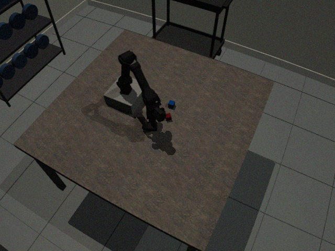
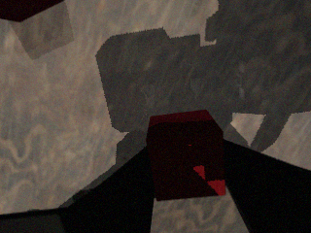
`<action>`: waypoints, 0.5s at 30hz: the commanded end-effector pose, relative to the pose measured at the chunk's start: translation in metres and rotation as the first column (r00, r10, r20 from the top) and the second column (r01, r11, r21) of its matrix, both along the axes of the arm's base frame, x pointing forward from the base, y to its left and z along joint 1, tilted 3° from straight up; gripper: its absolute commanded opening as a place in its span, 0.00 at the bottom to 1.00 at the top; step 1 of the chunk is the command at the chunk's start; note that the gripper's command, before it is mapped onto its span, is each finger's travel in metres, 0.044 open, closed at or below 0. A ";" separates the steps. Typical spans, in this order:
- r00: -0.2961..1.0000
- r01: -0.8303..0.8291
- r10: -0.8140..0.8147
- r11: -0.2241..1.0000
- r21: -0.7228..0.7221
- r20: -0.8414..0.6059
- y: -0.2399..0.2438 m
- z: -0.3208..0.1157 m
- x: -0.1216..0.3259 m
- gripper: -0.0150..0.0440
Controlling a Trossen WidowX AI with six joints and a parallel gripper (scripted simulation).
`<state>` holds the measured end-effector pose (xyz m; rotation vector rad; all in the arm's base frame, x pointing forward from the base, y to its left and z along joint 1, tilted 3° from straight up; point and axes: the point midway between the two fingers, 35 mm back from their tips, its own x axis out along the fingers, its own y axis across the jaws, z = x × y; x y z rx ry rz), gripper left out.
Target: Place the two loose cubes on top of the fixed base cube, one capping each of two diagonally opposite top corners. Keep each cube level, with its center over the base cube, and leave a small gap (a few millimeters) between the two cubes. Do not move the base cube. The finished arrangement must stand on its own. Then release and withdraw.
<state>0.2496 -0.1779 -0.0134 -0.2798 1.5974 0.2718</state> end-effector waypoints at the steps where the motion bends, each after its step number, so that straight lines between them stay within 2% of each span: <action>1: 1.000 0.000 0.000 1.000 -0.005 0.012 -0.002 0.013 0.004 0.43; 15: 1.000 0.000 0.000 1.000 -0.005 0.012 -0.001 0.057 0.005 0.43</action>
